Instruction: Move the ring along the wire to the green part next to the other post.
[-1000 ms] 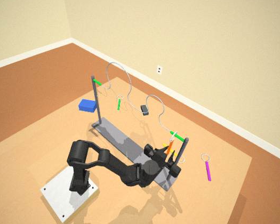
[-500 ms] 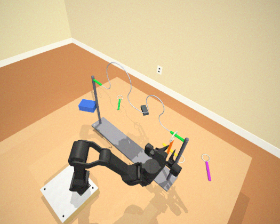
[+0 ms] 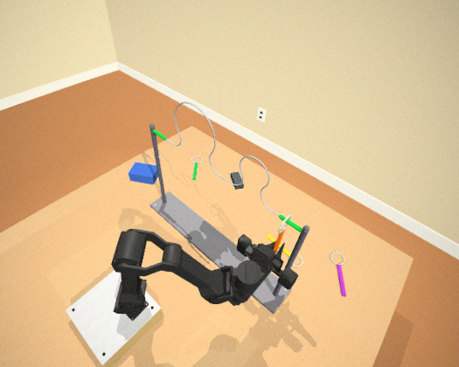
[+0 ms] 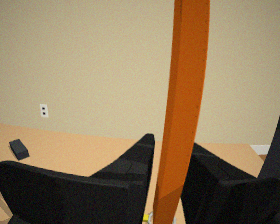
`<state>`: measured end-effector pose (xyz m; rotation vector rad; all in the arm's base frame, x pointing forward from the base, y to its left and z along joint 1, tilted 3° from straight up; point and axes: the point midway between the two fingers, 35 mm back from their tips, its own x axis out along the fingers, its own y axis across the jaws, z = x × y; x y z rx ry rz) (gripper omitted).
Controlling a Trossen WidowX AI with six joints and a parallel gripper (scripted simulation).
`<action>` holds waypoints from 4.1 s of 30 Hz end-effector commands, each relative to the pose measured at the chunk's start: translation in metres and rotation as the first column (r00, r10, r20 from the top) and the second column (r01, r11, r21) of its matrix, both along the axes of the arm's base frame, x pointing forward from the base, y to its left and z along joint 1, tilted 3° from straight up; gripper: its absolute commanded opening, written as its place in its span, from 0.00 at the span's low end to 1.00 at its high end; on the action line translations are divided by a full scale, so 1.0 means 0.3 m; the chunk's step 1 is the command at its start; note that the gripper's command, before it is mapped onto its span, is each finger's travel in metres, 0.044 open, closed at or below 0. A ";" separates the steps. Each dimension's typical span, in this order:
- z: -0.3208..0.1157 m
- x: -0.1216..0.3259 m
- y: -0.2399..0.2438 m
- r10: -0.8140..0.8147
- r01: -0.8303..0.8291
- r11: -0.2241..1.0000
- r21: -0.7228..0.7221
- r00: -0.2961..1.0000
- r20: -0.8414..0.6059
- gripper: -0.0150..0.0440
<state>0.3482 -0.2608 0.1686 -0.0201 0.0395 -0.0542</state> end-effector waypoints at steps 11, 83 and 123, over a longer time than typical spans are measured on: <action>0.000 0.000 0.000 0.000 0.000 1.000 0.000 1.000 0.000 0.00; 0.052 0.011 0.131 0.009 -0.009 0.999 0.043 1.000 0.001 0.00; 0.159 -0.020 0.471 0.062 -0.003 0.797 0.604 0.995 -0.077 0.00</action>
